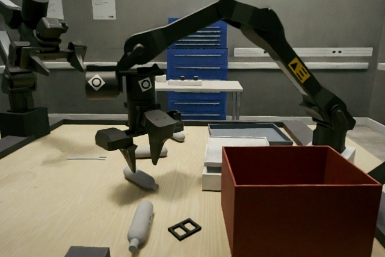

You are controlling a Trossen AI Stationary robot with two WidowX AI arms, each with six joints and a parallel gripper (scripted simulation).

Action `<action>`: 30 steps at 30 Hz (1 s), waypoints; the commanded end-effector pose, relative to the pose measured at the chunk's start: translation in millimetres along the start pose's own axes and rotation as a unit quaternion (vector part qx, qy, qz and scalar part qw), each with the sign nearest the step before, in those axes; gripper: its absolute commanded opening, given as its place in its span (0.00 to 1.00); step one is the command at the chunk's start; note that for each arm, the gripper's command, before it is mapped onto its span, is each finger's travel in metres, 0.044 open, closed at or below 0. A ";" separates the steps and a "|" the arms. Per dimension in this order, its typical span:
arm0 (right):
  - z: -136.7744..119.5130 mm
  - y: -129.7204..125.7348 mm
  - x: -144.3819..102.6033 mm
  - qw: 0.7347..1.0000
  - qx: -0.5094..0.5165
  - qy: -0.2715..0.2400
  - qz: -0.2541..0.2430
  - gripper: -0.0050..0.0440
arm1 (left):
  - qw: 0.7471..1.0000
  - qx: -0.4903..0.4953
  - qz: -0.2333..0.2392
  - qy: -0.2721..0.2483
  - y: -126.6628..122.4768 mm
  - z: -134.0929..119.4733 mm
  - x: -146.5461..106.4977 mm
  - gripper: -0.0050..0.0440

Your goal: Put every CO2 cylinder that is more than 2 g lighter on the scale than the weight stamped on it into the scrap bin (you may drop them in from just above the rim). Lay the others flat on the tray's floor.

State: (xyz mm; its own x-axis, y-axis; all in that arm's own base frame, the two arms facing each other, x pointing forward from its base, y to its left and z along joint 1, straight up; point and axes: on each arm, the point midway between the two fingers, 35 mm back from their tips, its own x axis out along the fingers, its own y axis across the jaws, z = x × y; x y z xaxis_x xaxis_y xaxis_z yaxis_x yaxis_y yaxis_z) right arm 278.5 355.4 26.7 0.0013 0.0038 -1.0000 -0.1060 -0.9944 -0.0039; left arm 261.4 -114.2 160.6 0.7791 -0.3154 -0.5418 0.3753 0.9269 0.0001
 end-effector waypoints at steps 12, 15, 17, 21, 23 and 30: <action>0.6 -1.1 16.1 1.000 -0.004 0.003 -0.002 0.61 | 1.000 -0.001 0.001 -0.015 -0.5 8.7 -2.8 1.00; 0.6 -1.1 20.7 1.000 -0.004 0.003 -0.002 0.61 | 1.000 -0.001 0.001 -0.015 -0.5 8.7 -2.8 1.00; 0.6 -1.1 23.7 1.000 -0.004 0.003 -0.002 0.61 | 1.000 -0.001 0.001 -0.015 -0.5 8.7 -2.8 1.00; 0.6 -1.2 26.7 1.000 -0.004 0.003 -0.002 0.61 | 1.000 -0.001 0.001 -0.015 -0.5 8.7 -2.8 1.00; 0.6 -1.2 29.8 1.000 -0.004 0.003 -0.002 0.61 | 1.000 -0.001 0.001 -0.015 -0.5 8.7 -2.8 1.00; -2.3 -4.8 19.4 1.000 -0.002 0.010 -0.014 0.61 | 1.000 -0.001 0.001 -0.015 -0.5 8.7 -2.8 1.00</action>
State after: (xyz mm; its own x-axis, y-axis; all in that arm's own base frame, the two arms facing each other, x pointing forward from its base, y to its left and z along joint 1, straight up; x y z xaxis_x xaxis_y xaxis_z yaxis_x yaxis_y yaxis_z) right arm 278.3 355.3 -5.8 -0.0004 0.0017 -1.0000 -0.1059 -0.9944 -0.0016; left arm 262.3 -114.8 162.6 0.7851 -0.3152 -0.5331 0.3727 0.9279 0.0003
